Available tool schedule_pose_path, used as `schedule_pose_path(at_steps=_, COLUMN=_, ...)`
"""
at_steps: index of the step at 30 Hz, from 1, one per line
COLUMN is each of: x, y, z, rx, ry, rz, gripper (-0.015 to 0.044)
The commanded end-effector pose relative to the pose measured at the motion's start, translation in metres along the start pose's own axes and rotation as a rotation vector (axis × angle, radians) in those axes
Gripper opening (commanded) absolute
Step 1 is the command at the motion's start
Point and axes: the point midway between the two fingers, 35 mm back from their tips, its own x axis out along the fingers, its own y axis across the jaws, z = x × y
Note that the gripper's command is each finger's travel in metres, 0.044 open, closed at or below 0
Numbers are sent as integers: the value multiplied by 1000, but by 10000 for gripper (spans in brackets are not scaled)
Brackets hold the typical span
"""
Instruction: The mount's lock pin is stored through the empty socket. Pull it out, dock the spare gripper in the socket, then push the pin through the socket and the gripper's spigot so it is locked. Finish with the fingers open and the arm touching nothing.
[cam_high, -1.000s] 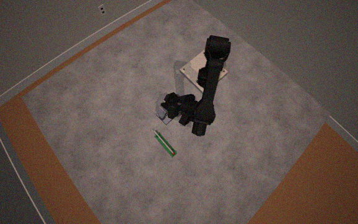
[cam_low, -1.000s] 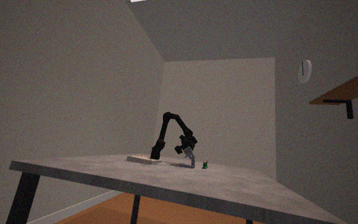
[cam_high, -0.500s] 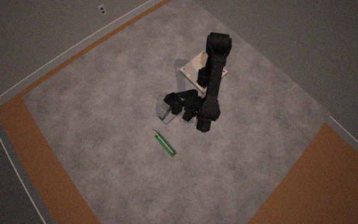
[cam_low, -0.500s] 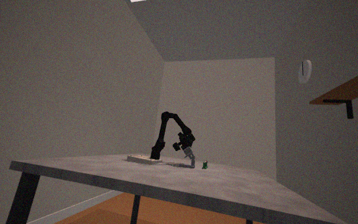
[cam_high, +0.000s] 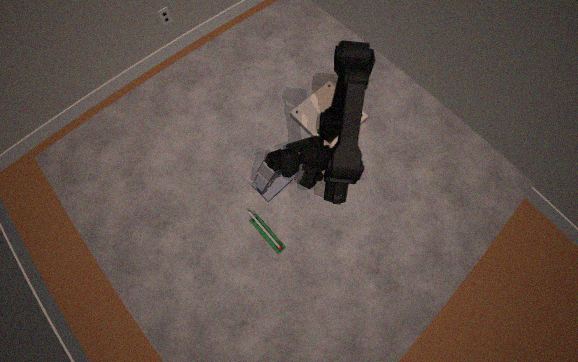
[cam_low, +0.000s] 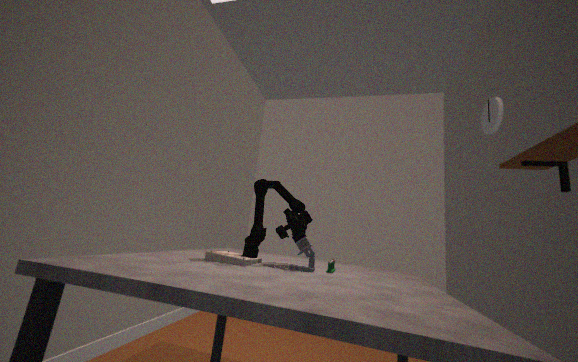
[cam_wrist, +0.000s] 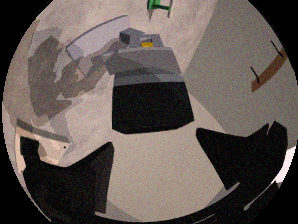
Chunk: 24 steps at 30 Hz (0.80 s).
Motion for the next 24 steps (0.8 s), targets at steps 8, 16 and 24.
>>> schedule_pose_path(at_steps=8, x=-8, y=0, z=-18, rx=-2, ry=-87, rz=-10, gripper=440)
schedule_pose_path(at_steps=16, x=-13, y=-13, z=-28, rx=-2, ry=-118, rz=-17, gripper=440)
schedule_pose_path(at_steps=24, x=-18, y=-27, z=-39, rx=-1, ry=-148, rz=-25, gripper=440)
